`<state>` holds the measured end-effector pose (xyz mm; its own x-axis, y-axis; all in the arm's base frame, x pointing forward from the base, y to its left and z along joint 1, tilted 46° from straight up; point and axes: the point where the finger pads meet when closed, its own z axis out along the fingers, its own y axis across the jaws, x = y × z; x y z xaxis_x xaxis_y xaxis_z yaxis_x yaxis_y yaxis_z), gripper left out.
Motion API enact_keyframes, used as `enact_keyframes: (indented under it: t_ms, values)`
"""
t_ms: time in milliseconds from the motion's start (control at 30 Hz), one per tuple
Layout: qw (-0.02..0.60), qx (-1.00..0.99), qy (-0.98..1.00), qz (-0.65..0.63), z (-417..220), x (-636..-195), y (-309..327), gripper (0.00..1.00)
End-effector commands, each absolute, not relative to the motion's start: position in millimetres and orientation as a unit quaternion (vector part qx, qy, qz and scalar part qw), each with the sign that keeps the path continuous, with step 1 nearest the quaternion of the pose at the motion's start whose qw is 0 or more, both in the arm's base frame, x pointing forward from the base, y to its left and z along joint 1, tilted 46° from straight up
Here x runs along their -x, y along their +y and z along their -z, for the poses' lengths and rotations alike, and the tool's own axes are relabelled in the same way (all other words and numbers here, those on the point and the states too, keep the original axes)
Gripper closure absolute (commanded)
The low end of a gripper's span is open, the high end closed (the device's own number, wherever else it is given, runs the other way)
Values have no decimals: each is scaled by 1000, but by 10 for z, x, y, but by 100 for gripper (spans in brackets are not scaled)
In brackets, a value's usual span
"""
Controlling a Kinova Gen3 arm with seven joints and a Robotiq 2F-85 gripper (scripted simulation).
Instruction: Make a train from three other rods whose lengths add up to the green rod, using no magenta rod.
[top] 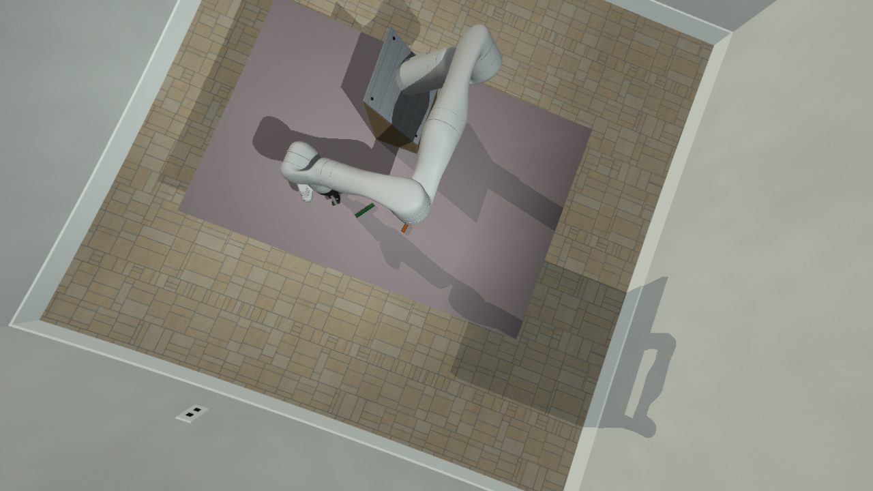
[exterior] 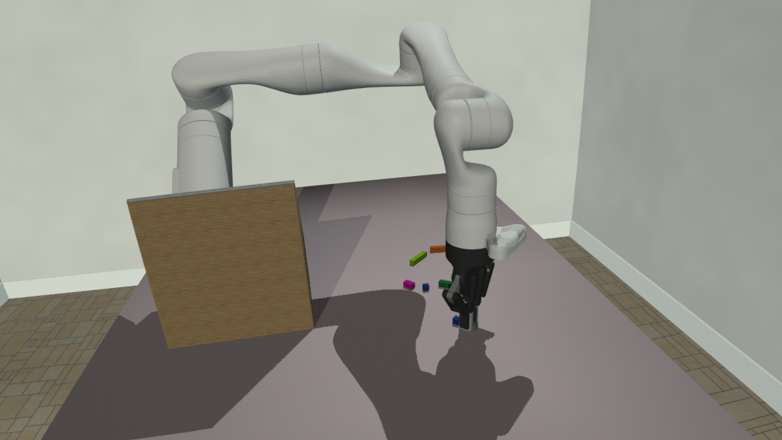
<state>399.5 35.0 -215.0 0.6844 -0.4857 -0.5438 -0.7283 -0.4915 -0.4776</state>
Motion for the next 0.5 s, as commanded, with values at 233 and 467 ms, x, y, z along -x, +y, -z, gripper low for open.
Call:
enact_keyframes:
  t_ms: [233, 467]
  values:
    - [354, 847, 359, -170, 2146, -4001, 341, 88]
    - [354, 847, 359, -170, 2146, -4001, 341, 80]
